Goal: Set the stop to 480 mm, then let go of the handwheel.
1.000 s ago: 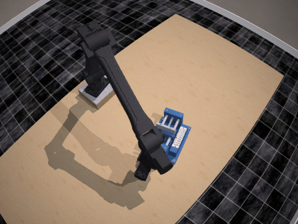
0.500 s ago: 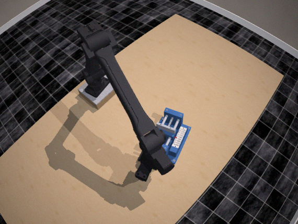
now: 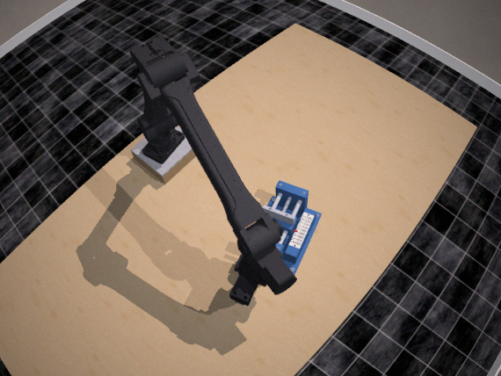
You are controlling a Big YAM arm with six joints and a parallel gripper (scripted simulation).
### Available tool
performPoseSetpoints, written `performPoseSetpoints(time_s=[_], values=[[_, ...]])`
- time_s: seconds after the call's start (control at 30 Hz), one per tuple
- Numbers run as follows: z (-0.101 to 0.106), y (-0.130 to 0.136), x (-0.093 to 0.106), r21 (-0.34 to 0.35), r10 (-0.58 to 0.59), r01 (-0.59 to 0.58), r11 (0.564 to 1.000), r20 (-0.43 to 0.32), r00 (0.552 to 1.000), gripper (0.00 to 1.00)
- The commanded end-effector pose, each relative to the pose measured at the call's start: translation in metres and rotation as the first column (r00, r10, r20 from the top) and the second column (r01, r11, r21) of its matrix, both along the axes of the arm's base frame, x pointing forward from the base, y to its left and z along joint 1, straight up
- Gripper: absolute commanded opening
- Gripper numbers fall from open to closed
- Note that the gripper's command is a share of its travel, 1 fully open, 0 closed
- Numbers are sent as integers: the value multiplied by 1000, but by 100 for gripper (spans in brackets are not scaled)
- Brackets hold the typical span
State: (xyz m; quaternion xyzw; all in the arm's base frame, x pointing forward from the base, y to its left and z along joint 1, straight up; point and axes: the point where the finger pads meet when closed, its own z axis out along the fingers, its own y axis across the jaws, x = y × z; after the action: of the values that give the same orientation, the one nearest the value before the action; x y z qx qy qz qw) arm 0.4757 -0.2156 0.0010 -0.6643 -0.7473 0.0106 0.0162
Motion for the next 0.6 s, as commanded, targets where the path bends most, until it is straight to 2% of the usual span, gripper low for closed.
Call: performPoseSetpoints(time_s=[0.0, 0.13, 0.2, 0.3, 0.57], values=[[24, -2, 51, -30, 8, -5, 1000, 99, 995, 6], [28, 0, 50, -26, 7, -5, 1000, 89, 996, 6], [41, -1, 52, -34, 8, -5, 999, 108, 994, 6], [47, 0, 52, -35, 8, -5, 999, 109, 994, 6], [48, 0, 51, -31, 8, -5, 999, 101, 995, 6]])
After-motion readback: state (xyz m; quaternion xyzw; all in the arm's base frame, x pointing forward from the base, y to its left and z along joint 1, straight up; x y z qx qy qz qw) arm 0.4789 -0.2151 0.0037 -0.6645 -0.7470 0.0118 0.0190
